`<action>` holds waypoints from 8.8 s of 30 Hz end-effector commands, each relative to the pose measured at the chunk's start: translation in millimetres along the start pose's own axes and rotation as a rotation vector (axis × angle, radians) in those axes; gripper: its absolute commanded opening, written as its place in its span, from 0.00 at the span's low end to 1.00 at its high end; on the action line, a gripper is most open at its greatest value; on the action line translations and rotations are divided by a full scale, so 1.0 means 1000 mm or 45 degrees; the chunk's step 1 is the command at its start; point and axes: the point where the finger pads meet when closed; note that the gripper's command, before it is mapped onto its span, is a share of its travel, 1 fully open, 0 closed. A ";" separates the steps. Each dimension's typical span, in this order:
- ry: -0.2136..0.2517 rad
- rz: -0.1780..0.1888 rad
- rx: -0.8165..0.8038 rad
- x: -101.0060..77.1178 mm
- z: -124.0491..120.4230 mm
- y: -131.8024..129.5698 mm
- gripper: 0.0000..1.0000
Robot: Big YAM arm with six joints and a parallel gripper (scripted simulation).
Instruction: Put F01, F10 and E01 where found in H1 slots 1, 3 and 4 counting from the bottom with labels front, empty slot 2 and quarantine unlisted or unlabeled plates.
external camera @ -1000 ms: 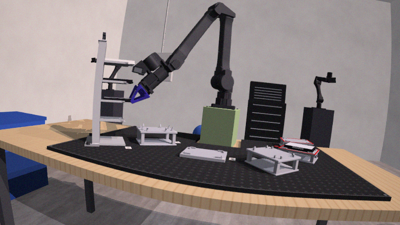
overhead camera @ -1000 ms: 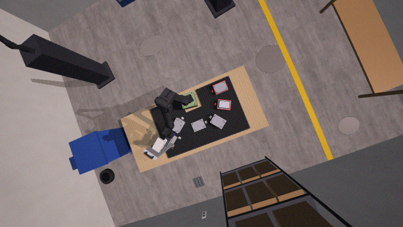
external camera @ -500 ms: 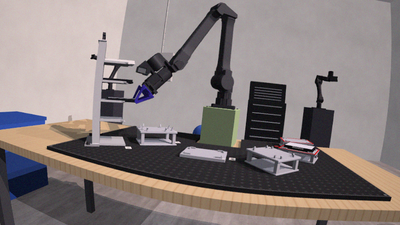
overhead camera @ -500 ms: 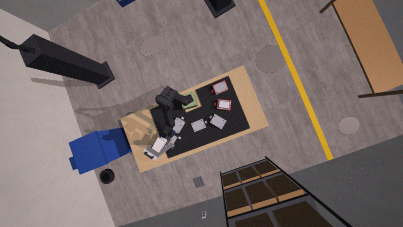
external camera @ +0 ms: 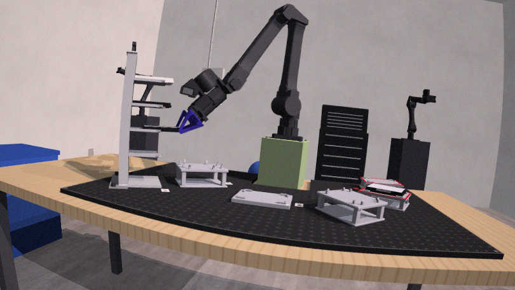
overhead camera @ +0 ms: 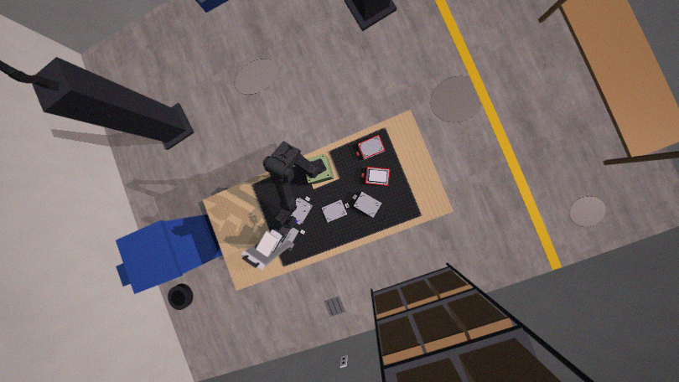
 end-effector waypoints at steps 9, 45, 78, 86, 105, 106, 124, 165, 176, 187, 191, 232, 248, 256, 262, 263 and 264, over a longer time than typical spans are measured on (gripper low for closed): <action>-0.072 -0.010 0.009 -0.017 0.008 0.003 0.86; -0.054 -0.004 0.007 -0.044 -0.024 0.010 0.86; -0.029 0.000 0.007 -0.071 -0.057 0.017 0.86; -0.026 -0.001 0.009 -0.078 -0.064 0.018 0.86; -0.032 -0.001 0.008 -0.069 -0.084 0.023 0.86; -0.032 -0.001 0.008 -0.068 -0.085 0.023 0.86; -0.030 -0.001 0.008 -0.056 -0.099 0.026 0.86; -0.040 -0.015 0.009 -0.027 -0.098 0.021 0.86; -0.019 -0.010 -0.004 -0.018 -0.096 0.021 0.86; -0.022 -0.013 -0.002 -0.011 -0.089 0.018 0.86; -0.029 -0.011 -0.004 -0.009 -0.085 0.018 0.86; -0.045 -0.009 0.002 0.012 -0.061 0.015 0.86; -0.045 -0.009 0.002 0.012 -0.061 0.015 0.86; -0.030 -0.013 -0.003 0.020 -0.061 0.012 0.86; -0.029 -0.012 -0.004 0.023 -0.059 0.012 0.86; -0.027 -0.012 -0.003 0.024 -0.059 0.011 0.86; -0.025 -0.012 -0.003 0.025 -0.059 0.011 0.86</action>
Point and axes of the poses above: the point where the finger pads meet when closed, its own x axis out along the fingers, its own y axis across the jaws, z = x × y, and after that the axes turned 13 degrees about -x, right-handed
